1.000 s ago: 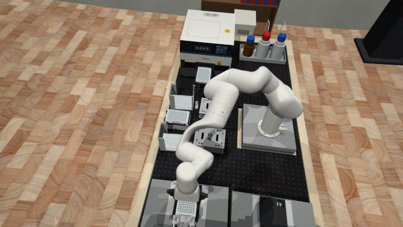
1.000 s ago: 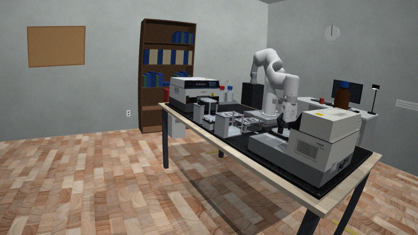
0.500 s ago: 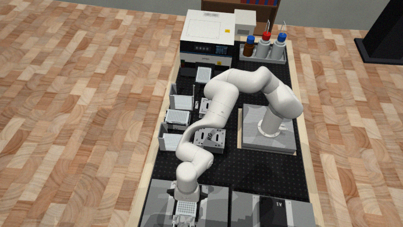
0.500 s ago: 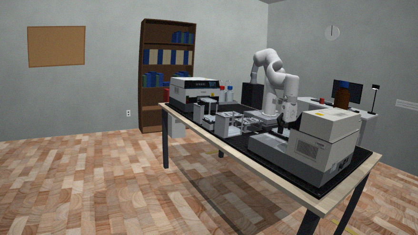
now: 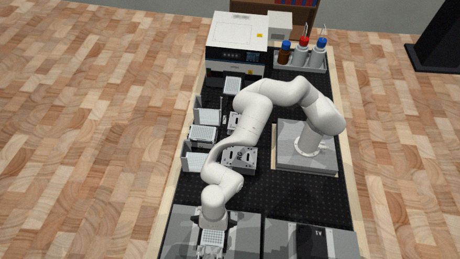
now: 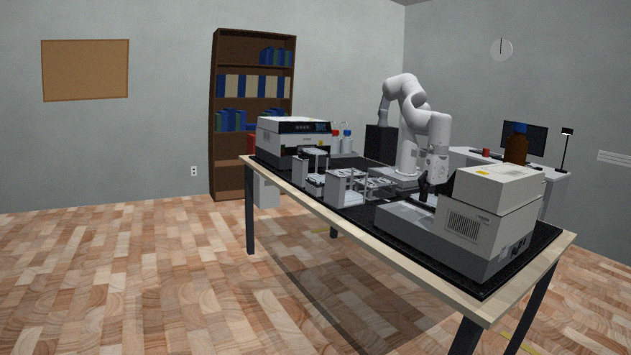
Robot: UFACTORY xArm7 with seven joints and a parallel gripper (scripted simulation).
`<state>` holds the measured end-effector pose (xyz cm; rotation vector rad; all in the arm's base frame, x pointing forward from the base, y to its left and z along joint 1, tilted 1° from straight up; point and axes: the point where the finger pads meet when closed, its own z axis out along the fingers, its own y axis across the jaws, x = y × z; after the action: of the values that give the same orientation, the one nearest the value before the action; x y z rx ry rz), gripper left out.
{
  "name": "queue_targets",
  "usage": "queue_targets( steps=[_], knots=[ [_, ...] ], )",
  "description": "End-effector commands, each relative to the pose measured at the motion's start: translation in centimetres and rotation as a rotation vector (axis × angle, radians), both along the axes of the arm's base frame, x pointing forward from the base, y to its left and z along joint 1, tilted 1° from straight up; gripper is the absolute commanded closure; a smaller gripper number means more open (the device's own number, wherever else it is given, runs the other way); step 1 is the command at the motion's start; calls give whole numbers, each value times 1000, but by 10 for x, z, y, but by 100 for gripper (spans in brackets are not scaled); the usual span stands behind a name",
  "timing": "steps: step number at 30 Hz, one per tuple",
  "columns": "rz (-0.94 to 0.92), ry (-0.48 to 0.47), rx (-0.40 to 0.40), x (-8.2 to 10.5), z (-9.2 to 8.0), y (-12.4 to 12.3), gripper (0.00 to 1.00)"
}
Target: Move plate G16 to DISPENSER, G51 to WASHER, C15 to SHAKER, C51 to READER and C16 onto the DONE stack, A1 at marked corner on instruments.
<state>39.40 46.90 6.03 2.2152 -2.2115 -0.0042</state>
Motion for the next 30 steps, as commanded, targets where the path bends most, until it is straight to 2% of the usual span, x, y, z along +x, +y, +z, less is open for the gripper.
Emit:
queue_targets(
  steps=[1,30],
  knots=[
    [0,-4,4,1,3,1,100],
    [0,-4,4,1,9,1,100]
  ],
)
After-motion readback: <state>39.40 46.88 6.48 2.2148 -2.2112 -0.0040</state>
